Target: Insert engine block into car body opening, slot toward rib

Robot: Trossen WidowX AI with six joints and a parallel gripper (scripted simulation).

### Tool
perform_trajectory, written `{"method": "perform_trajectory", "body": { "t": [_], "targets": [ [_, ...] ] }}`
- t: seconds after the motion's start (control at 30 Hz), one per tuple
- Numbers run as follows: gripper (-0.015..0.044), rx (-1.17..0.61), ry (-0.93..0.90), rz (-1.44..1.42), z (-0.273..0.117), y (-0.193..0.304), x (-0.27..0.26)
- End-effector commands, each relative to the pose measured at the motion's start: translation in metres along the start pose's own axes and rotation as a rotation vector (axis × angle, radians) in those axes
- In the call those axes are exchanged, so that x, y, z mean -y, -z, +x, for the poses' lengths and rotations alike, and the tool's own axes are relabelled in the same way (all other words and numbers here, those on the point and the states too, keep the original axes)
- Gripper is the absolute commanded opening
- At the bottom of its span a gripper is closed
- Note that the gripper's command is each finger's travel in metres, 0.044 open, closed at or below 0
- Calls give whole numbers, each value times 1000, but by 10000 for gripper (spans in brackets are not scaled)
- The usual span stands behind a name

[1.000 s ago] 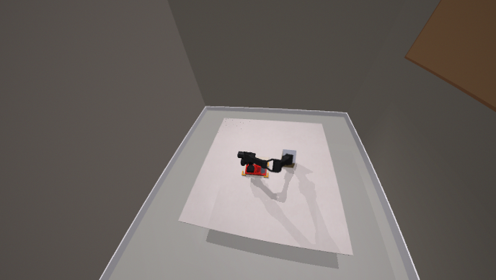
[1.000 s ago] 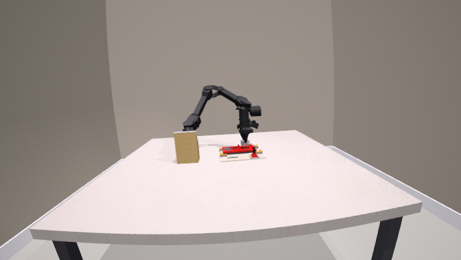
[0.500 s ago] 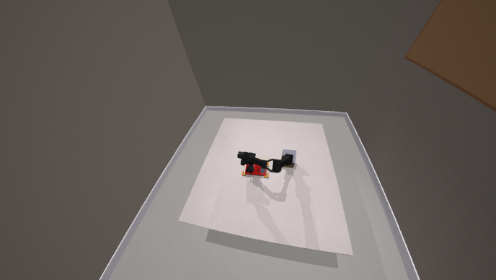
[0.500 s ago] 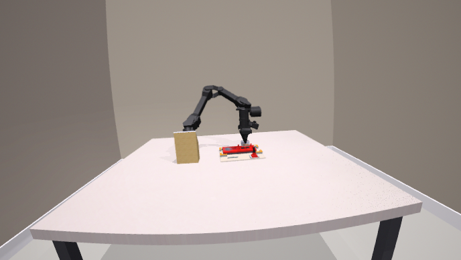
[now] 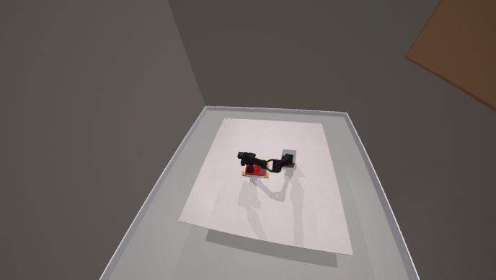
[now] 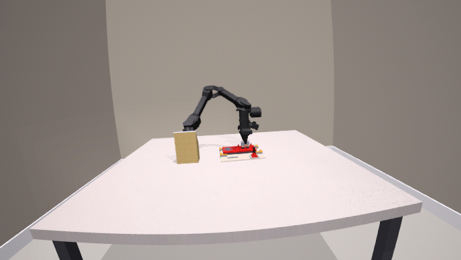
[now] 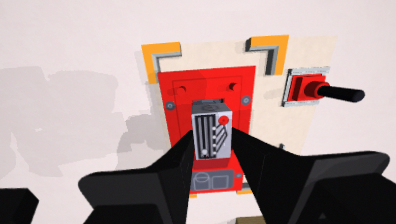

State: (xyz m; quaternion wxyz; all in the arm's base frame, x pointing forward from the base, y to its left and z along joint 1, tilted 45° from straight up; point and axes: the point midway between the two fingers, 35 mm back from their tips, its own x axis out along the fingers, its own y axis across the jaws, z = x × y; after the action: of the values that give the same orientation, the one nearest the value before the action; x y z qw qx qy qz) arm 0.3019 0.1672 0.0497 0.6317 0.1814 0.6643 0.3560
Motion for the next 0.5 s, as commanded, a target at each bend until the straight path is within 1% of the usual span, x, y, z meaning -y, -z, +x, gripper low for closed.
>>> {"method": "perform_trajectory", "body": {
  "t": [0.0,0.47],
  "targets": [
    [158,2,-4,12,1,0,-1],
    [158,2,-4,11,5,0,0]
  ]
}}
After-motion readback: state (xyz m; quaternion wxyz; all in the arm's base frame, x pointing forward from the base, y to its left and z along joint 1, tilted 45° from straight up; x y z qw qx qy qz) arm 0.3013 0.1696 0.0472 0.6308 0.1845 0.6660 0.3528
